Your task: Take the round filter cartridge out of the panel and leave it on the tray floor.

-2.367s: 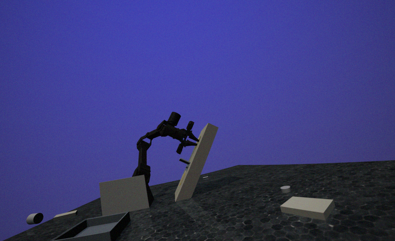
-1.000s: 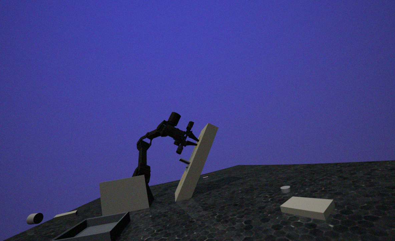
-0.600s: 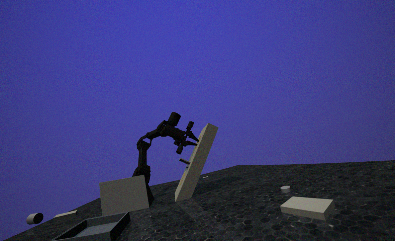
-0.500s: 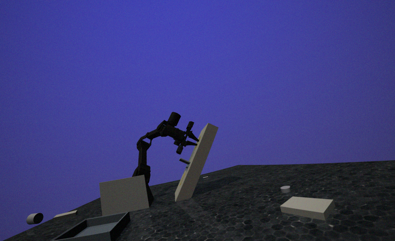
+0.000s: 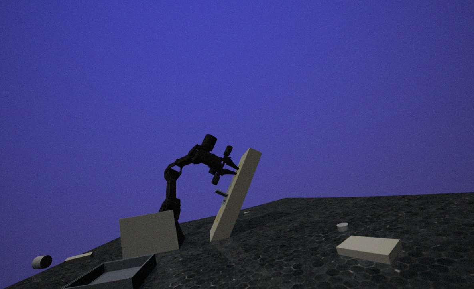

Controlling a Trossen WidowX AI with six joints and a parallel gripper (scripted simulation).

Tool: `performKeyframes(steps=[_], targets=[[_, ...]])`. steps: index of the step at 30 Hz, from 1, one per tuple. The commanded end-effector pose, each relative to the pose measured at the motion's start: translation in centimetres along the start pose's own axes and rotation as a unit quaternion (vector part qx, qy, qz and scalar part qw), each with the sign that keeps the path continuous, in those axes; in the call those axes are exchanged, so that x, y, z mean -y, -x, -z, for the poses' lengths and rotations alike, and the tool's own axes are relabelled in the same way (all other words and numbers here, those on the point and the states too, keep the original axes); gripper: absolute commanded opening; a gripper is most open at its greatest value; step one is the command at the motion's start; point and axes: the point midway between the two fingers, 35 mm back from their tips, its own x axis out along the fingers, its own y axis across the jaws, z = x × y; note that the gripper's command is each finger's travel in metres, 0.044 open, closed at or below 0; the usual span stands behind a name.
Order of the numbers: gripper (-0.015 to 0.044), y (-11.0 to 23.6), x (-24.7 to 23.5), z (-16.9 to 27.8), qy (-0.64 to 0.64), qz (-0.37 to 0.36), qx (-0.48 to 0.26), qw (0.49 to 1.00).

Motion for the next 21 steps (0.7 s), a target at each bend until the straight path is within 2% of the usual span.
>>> performKeyframes(steps=[1, 12, 21], targets=[[0.0, -0.9, 0.0, 0.1, 0.009, -0.007, -0.007, 1.0], [0.0, -0.9, 0.0, 0.1, 0.009, -0.007, -0.007, 1.0], [0.0, 2.9, 0.0, 0.5, 0.005, -0.009, -0.008, 1.0]])
